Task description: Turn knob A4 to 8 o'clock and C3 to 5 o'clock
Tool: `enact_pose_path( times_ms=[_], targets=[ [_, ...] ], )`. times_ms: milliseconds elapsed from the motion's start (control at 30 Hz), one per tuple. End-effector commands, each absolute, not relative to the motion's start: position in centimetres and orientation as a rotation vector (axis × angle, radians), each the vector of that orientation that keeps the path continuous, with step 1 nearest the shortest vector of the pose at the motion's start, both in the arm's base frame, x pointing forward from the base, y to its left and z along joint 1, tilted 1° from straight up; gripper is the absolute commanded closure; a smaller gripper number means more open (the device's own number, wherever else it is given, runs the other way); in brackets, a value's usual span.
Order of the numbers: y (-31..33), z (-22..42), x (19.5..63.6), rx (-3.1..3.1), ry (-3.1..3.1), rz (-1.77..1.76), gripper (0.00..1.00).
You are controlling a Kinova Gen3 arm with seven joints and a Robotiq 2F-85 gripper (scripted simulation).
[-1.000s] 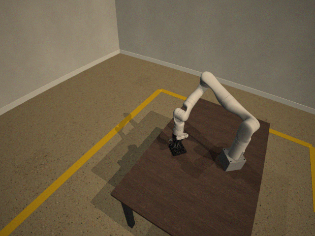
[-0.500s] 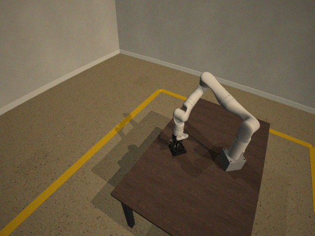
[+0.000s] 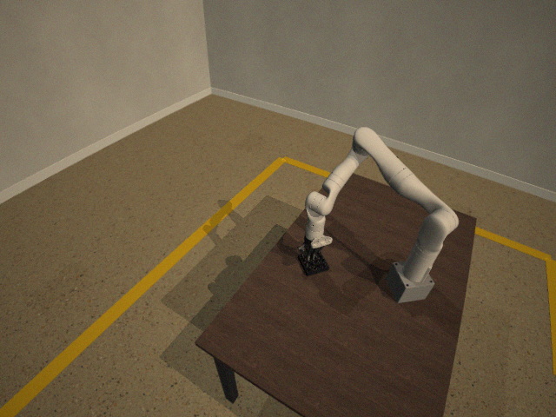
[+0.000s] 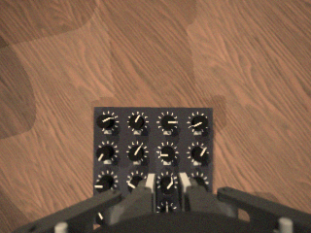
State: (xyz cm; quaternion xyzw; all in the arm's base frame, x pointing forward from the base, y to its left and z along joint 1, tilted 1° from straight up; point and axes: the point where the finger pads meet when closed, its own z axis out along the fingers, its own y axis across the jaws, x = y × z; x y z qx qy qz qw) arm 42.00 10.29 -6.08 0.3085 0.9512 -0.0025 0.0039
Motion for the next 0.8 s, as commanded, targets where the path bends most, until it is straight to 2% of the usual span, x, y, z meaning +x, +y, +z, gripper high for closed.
enact_pose_path(
  times_ms=[0,467,500,767],
  targets=[
    [10.30,-6.01,42.04,0.966,2.980,-0.007,0.81],
    [10.30,-6.01,42.04,0.966,2.980,-0.007,0.81],
    [10.30,-6.01,42.04,0.966,2.980,-0.007,0.92],
    [10.30,-6.01,42.04,0.966,2.980,-0.007,0.92]
  ],
)
